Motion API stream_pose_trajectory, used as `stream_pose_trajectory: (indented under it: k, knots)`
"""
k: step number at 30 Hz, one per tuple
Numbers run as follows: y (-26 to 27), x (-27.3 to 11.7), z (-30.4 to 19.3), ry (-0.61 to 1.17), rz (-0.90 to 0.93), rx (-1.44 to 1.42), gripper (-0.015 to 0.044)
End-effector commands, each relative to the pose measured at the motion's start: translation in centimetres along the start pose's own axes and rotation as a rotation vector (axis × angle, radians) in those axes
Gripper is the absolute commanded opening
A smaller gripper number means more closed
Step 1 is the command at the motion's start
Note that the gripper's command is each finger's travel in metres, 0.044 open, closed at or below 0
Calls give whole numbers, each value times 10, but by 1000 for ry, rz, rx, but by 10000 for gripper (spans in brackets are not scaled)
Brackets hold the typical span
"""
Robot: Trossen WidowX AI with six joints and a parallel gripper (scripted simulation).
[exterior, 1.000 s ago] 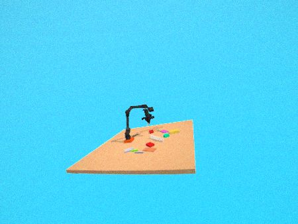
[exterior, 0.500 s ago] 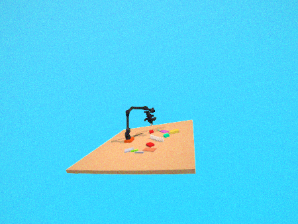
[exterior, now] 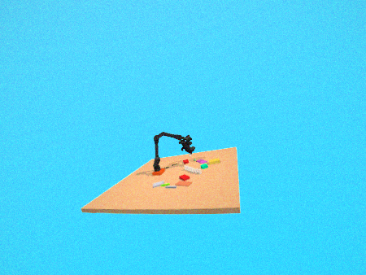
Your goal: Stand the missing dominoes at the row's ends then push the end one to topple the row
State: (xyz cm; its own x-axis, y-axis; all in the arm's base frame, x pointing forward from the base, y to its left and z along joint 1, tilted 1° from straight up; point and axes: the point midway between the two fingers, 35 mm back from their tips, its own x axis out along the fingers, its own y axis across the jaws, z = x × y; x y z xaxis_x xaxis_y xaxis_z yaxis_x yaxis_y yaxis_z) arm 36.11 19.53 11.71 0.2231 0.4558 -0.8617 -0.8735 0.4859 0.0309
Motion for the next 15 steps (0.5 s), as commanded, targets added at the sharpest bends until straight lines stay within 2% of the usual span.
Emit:
stream_pose_trajectory:
  k: [1,15]
  knots:
    - [-6,8,0,-80,11,36,23]
    - [-25,16,4,-368,34,93,23]
